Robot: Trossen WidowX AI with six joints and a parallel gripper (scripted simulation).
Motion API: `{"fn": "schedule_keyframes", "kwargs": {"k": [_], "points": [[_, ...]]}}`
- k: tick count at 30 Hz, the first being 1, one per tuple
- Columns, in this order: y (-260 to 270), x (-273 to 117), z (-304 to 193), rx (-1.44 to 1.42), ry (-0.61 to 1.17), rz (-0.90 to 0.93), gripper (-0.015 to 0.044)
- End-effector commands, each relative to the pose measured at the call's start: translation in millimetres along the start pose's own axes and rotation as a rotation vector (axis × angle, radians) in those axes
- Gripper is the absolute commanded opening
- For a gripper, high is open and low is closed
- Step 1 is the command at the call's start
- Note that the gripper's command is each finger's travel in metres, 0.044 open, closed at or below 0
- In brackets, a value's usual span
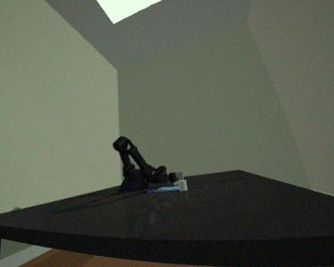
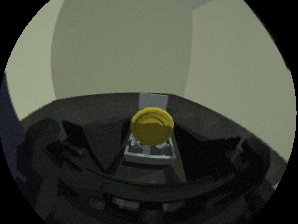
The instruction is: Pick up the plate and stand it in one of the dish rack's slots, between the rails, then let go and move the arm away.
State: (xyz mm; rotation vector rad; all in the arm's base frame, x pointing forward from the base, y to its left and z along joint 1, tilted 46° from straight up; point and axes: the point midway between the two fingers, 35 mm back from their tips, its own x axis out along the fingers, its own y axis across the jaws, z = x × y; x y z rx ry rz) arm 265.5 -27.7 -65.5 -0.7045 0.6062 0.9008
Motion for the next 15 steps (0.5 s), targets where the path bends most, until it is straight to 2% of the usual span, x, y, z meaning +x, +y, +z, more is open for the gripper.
{"fn": "schedule_keyframes", "kwargs": {"k": [1, 9, 15], "points": [[0.0, 0.0, 0.0, 0.000, 0.000, 0.000, 0.0400], [-2.1, -0.3, 7.8, 0.000, 0.002, 0.003, 0.0400], [-8.1, -5.9, 82.2, 0.006, 0.001, 0.012, 0.0400]]}}
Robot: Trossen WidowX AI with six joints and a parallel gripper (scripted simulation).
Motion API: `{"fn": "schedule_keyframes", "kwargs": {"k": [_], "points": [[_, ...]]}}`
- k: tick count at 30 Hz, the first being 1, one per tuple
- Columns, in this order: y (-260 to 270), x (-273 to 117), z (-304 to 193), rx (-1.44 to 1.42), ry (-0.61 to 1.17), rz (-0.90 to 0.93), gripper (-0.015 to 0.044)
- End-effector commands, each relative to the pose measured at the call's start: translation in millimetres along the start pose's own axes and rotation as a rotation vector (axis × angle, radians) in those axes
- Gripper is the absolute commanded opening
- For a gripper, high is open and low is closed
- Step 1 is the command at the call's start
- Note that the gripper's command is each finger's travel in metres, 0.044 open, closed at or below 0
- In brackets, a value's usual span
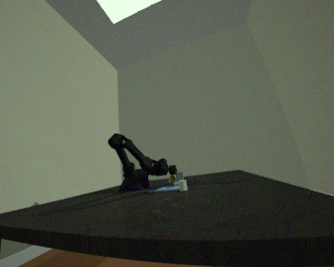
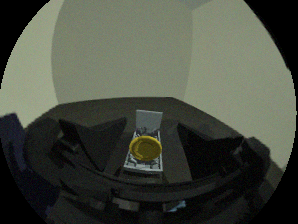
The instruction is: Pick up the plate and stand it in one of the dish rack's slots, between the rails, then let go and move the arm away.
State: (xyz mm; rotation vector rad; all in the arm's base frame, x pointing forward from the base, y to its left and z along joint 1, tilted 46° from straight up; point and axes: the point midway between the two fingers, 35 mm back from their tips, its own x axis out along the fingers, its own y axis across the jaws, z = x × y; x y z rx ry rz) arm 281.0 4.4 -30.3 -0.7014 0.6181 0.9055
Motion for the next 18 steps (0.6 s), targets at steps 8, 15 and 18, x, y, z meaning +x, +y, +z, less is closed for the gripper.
{"fn": "schedule_keyframes", "kwargs": {"k": [8, 15, 18], "points": [[-1.9, -6.7, 65.6, 0.013, -0.016, 0.002, 0.0400], [2.2, -2.4, 65.7, 0.182, 0.105, 0.052, 0.0400], [4.7, -1.6, 65.9, 0.258, 0.169, 0.068, 0.0400]]}}
